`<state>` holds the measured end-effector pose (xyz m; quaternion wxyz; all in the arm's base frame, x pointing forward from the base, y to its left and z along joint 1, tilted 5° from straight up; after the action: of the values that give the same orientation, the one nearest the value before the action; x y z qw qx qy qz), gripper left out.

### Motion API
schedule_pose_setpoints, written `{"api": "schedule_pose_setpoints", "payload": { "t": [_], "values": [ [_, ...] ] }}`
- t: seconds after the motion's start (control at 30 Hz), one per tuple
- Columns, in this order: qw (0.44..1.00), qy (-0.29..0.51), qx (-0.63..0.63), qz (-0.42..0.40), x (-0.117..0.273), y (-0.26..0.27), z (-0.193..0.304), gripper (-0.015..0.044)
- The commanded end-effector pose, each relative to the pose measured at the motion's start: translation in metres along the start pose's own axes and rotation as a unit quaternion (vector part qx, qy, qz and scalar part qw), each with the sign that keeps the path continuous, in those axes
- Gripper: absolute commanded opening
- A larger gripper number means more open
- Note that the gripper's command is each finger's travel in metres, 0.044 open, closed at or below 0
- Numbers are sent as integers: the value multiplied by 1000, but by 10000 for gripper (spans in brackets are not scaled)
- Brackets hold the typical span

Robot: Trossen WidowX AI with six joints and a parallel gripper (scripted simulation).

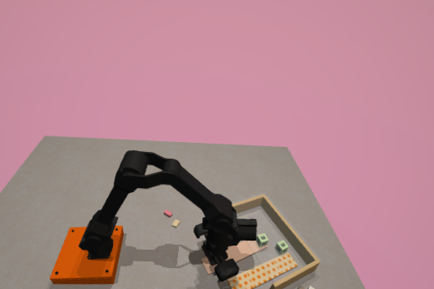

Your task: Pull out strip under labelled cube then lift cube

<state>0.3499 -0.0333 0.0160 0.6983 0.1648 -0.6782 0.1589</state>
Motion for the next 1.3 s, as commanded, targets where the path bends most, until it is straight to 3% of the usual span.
{"api": "schedule_pose_setpoints", "payload": {
  "t": [0.0, 1.27],
  "values": [
    [1000, 12, 1, -4, -5, 3, 13, 0],
    [1000, 14, 1, -4, -5, 8, 67, 0]
  ]
}}
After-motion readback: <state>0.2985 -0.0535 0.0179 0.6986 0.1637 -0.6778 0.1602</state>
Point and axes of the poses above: the point midway between the two fingers, 35 mm back from their tips, its own x axis back along the fingers, its own y axis across the jaws, z = x × y, the point moved 4 cm from there along x, back along the fingers, and after that the axes turned 5 degrees about x, right-handed, at the moved point
